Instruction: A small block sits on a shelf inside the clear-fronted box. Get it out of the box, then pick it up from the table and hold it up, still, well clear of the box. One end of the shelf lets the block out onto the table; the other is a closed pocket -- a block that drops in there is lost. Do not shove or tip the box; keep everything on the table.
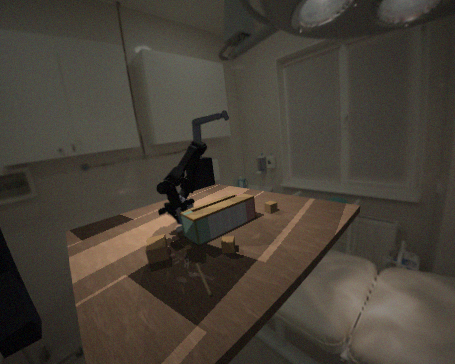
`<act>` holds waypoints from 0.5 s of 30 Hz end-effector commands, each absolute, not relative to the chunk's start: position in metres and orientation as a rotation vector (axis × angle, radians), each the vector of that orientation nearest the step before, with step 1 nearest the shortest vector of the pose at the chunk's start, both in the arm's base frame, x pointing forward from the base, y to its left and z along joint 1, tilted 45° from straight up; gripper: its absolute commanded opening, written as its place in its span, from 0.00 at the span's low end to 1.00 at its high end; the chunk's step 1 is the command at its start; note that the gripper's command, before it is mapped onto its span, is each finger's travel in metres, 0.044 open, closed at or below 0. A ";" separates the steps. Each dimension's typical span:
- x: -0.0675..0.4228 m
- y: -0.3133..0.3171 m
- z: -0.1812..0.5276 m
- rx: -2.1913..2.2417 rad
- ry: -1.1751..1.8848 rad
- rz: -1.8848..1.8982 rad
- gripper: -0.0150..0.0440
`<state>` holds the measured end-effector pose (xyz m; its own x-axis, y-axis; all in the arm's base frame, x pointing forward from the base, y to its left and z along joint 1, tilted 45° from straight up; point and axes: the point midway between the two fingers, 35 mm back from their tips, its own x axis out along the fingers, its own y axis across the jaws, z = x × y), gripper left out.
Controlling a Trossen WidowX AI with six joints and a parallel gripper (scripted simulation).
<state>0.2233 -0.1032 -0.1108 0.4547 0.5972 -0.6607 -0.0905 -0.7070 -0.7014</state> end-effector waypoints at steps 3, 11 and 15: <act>0.224 -0.113 -0.103 -2.043 -0.422 1.290 0.25; 0.224 -0.134 -0.080 -1.967 -0.257 1.307 0.25; 0.223 -0.146 -0.066 -1.918 -0.154 1.309 0.25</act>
<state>0.2218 -0.1313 -0.0797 0.4534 0.5418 -0.7077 -0.2463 -0.6870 -0.6837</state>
